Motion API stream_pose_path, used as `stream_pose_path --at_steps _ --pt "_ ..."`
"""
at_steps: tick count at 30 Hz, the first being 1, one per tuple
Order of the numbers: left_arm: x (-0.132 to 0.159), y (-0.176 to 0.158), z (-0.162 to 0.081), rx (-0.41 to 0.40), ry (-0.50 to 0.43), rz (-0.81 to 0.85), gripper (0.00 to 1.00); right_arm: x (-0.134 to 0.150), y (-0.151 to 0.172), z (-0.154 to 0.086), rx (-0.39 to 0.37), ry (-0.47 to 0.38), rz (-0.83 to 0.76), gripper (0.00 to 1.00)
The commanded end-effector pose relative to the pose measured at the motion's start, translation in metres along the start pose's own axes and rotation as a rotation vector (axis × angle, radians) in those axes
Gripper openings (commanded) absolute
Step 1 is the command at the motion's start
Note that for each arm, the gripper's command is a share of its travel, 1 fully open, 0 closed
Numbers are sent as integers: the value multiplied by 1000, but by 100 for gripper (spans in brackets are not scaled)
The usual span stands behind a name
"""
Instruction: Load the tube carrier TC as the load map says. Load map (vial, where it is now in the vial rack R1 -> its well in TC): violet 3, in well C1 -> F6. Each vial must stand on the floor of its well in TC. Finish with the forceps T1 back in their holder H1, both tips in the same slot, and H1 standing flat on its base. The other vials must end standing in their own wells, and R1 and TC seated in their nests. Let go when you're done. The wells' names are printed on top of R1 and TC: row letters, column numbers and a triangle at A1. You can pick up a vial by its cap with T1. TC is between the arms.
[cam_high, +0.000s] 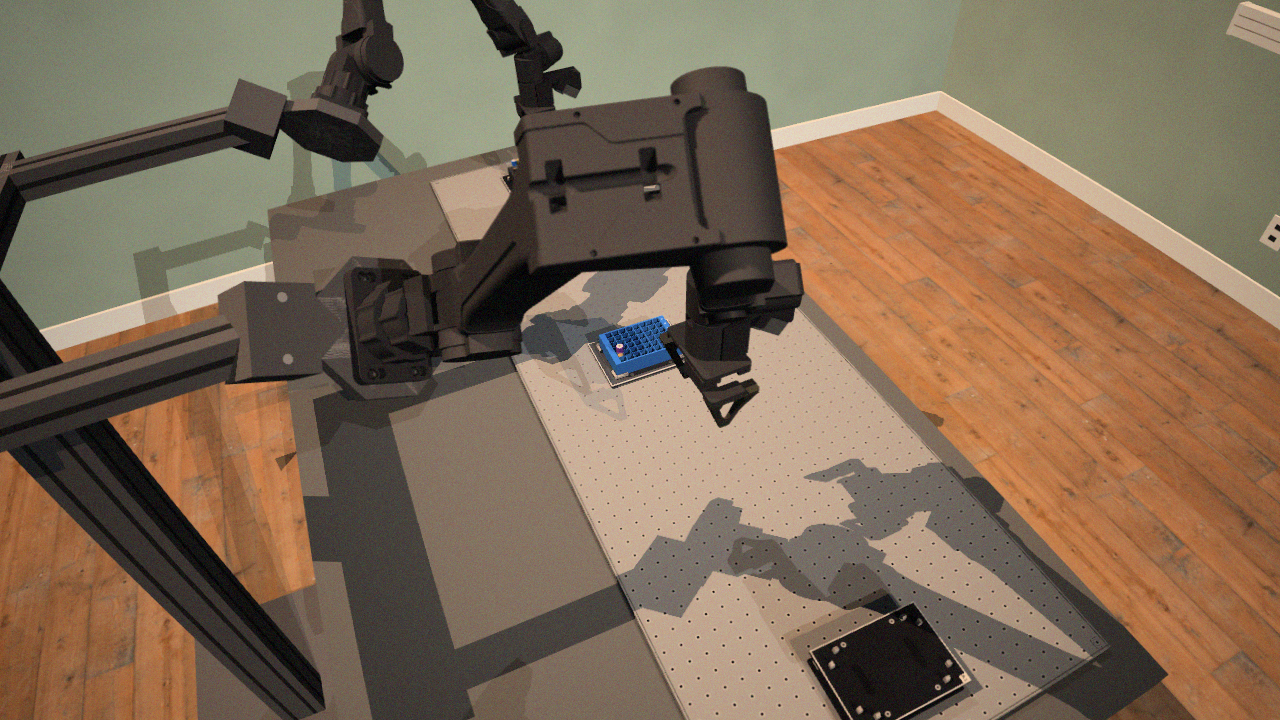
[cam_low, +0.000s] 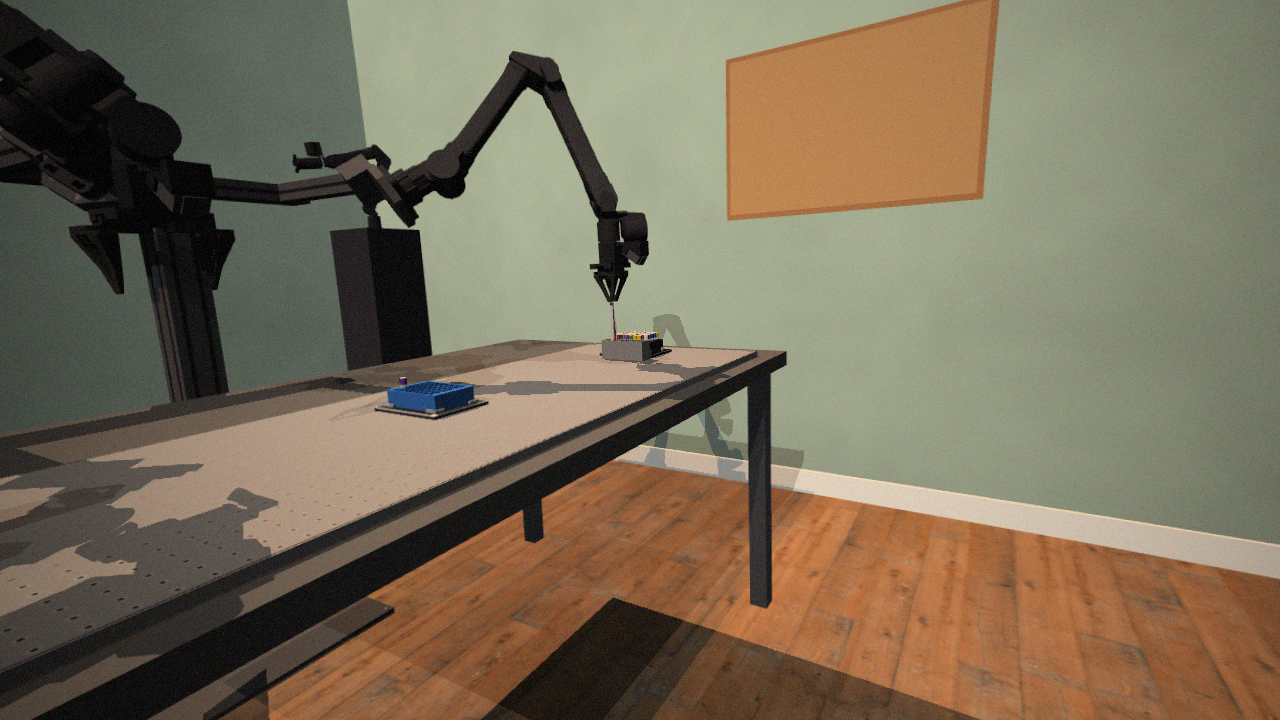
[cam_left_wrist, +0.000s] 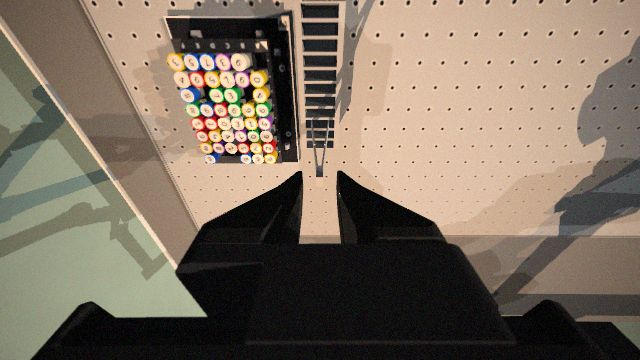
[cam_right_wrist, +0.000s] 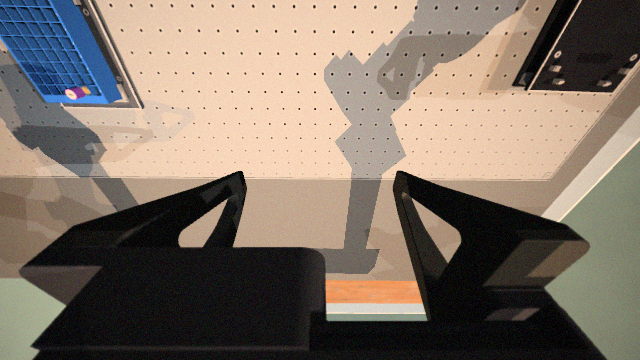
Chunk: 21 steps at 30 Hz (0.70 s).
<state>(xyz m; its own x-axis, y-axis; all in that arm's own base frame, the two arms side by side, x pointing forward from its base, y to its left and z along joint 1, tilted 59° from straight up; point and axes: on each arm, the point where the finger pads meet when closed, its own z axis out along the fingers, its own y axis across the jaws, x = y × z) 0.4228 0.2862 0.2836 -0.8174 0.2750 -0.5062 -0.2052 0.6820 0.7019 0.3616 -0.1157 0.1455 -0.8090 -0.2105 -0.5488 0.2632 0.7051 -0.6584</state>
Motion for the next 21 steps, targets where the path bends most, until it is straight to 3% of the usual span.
stream_pose_path --at_steps 1,21 --pt "0 7 15 -11 8 2 24 -13 -6 -4 9 -28 37 100" --pt "3 6 46 -10 9 3 24 -13 -6 -4 9 -28 37 100"
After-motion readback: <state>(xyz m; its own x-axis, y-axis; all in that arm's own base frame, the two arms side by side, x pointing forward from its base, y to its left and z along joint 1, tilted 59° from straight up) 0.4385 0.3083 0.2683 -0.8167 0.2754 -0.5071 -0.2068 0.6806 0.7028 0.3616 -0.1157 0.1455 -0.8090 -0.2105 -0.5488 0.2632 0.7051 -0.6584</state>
